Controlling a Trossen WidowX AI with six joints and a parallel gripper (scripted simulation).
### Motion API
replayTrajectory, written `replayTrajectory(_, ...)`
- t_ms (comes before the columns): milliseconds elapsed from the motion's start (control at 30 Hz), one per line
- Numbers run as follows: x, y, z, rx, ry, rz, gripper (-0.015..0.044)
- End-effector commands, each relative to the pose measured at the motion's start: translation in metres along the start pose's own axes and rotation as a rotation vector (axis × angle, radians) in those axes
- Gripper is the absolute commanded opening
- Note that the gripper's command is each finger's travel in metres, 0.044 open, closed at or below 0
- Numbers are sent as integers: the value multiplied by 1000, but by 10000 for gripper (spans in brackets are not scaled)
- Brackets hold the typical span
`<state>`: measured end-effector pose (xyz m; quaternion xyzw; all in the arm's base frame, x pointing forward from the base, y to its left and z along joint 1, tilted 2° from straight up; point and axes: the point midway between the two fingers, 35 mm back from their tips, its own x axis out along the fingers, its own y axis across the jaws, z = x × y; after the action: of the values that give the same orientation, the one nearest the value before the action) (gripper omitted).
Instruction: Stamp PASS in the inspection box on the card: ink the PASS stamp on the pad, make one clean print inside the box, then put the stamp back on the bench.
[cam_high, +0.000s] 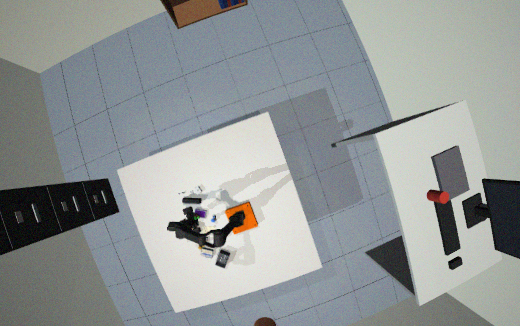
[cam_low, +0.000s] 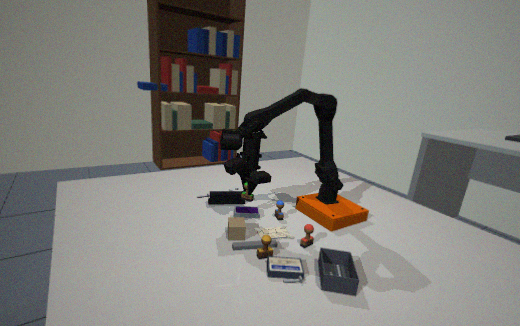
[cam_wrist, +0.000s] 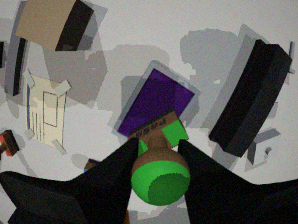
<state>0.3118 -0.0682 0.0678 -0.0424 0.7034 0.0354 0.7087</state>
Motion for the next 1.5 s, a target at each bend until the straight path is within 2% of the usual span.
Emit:
replayTrajectory(0, 4, 0, -1, -3, 6, -1, 0)
replayTrajectory(1467, 33, 1, -2, -1, 6, -2, 0)
